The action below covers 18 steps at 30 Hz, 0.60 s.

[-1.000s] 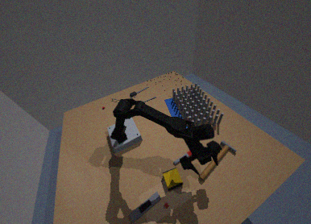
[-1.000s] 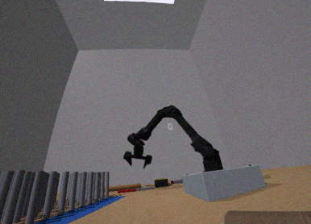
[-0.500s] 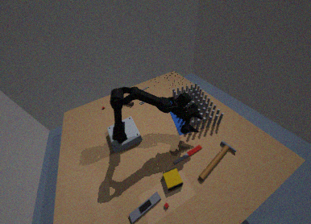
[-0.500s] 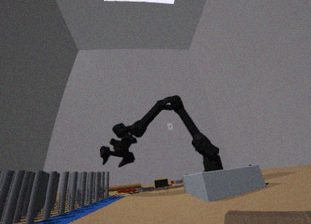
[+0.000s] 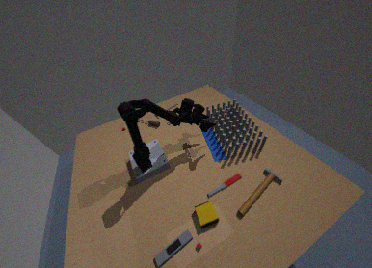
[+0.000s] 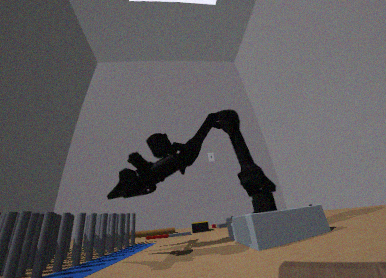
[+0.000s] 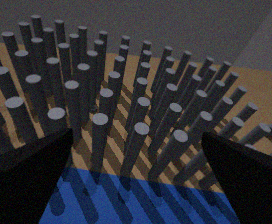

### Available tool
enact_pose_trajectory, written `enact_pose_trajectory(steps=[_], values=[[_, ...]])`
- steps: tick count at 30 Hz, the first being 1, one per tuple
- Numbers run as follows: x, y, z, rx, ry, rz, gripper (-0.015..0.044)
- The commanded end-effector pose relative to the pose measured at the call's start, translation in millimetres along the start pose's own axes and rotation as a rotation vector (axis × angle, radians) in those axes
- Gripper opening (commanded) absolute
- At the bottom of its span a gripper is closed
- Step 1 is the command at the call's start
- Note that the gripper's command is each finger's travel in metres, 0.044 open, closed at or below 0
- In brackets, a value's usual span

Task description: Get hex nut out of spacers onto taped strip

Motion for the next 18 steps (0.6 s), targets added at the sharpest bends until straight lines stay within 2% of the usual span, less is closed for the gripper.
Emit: enact_pose_trajectory(steps=[1, 18], values=[[7.1, 29.2, 44.4, -0.124, 0.15, -0.074, 0.044], [7.4, 30.3, 45.9, -0.128, 0.155, -0.077, 0.044]])
Point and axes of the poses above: the point midway between the two fingers, 35 mm back from their tips, its own y axis back along the fingers, its own z axis across the jaws, x = y × z, the point moved 2 cm from there along y, back along the fingers, and after that the axes turned 2 degrees about y, right-handed, at the moved point
